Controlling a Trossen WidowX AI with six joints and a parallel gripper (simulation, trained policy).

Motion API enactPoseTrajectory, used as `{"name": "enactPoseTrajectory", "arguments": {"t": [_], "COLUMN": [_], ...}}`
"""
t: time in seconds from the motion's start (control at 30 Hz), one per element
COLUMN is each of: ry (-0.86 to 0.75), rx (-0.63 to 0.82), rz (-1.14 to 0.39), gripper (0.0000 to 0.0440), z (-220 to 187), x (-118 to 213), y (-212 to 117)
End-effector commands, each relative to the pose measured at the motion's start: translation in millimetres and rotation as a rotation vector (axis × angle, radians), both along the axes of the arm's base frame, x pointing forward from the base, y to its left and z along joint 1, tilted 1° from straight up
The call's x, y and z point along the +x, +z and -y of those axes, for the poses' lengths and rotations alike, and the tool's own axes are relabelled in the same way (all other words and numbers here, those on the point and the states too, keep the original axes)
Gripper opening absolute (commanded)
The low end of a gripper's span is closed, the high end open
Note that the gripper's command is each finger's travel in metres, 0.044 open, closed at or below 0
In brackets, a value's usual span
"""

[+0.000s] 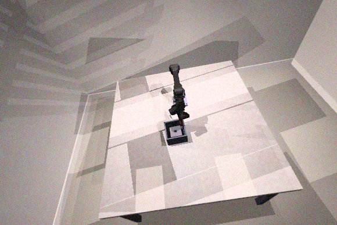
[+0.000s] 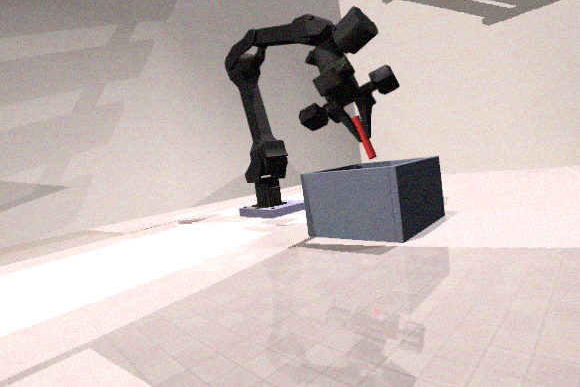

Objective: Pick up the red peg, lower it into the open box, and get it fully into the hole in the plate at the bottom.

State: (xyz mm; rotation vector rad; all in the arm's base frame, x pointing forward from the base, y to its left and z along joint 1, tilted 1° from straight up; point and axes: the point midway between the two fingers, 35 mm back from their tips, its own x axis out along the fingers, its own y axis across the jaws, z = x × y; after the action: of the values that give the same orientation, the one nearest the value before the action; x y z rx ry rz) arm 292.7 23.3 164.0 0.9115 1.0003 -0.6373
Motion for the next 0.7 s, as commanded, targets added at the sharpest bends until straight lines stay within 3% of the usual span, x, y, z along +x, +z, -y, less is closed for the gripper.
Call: {"name": "enactPoseTrajectory", "arguments": {"t": [0.0,0.67], "ry": [-0.018,-0.059], "rx": [-0.012,0.001], "rz": [0.007,-0.073], "gripper": [0.0,0.0015], "z": [10,43], "x": [9,42], "y": [1,-35]}}
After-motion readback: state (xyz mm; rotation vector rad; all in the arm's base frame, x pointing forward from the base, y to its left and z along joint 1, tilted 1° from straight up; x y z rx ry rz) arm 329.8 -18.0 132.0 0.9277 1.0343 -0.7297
